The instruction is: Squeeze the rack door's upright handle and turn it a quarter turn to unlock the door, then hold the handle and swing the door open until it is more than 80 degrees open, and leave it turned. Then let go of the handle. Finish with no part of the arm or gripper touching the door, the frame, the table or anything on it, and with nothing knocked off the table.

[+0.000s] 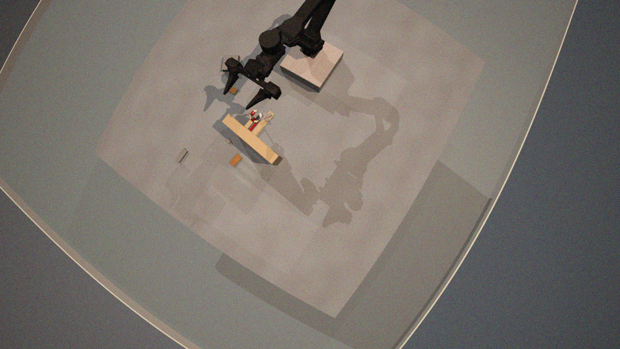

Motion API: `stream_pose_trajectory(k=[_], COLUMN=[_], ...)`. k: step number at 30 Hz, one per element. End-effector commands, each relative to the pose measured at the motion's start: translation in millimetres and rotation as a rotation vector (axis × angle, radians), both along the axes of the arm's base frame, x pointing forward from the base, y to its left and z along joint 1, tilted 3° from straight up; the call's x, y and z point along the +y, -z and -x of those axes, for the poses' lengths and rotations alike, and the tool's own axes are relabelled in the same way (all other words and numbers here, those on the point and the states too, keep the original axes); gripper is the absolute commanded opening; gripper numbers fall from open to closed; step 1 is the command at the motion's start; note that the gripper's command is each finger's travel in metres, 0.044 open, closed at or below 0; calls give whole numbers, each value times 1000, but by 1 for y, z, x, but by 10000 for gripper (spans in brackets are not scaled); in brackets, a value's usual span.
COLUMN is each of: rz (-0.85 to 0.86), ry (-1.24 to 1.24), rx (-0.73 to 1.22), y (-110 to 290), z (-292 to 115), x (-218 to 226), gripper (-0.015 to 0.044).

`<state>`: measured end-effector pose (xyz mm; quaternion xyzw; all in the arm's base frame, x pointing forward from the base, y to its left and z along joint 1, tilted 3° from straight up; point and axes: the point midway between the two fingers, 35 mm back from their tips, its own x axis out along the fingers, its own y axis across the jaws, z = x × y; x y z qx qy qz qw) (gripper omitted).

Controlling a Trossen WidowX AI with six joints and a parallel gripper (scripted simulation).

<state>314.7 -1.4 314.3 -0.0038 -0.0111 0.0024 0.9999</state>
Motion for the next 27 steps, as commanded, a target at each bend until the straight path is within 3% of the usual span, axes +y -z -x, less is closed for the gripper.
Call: stream_pose_trajectory(k=[1,5,27], rz=[0,-8,-43], ry=[0,1,24], rx=[4,93,680], y=[0,10,77], z=[-1,-11,-49], x=[0,0,4], gripper=[374,286,286])
